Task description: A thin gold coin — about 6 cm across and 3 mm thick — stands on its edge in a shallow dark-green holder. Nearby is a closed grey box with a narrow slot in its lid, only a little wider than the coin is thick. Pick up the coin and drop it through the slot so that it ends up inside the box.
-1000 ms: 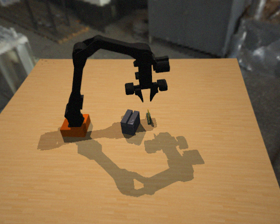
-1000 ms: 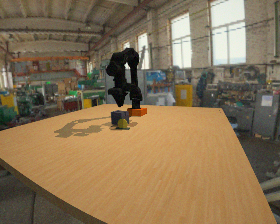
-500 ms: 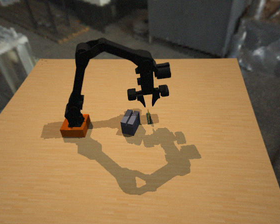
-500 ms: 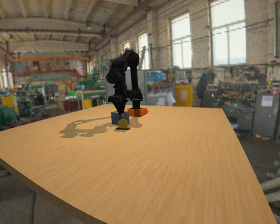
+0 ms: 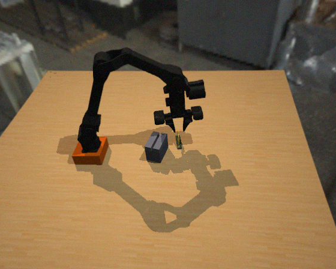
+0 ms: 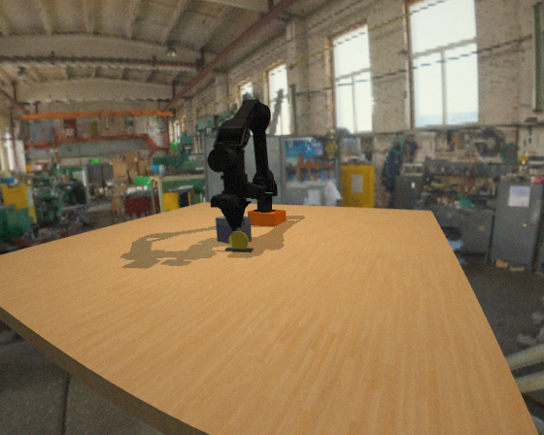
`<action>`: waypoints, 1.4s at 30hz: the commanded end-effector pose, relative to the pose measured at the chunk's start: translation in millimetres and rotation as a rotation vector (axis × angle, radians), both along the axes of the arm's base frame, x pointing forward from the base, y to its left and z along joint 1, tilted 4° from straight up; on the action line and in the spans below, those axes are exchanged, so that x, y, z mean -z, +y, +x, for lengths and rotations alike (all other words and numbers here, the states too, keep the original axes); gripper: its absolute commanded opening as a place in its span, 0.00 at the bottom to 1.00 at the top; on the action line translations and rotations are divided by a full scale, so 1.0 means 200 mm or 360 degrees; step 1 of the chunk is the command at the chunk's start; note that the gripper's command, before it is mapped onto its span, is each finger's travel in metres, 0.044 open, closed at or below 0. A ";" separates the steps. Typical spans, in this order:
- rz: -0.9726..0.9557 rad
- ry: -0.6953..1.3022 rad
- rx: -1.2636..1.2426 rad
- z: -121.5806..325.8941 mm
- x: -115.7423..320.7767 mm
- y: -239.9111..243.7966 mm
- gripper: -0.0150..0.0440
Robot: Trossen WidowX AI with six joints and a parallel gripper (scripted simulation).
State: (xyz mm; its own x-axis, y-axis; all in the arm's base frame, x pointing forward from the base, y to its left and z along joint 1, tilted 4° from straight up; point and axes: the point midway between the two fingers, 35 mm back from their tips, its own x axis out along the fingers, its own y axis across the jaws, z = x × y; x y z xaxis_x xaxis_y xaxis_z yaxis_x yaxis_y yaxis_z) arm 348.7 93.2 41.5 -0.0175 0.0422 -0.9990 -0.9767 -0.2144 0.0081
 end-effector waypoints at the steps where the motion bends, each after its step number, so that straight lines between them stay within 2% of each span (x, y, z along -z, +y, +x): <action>1: 0.0003 0.0019 0.0010 -0.01 0.05 0.00 0.53; 30: 0.0003 0.0020 0.0010 -0.03 0.27 0.01 0.53; 35: 0.0003 0.0020 0.0010 -0.03 0.27 0.01 0.30; 42: 0.0003 0.0020 0.0010 -0.03 0.27 0.01 0.25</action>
State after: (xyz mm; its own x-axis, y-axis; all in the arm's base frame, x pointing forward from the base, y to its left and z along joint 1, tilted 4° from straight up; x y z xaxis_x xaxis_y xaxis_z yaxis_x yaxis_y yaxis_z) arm 343.5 94.7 -10.7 -0.0270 0.0402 -0.9988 -0.9766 -0.2142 0.0178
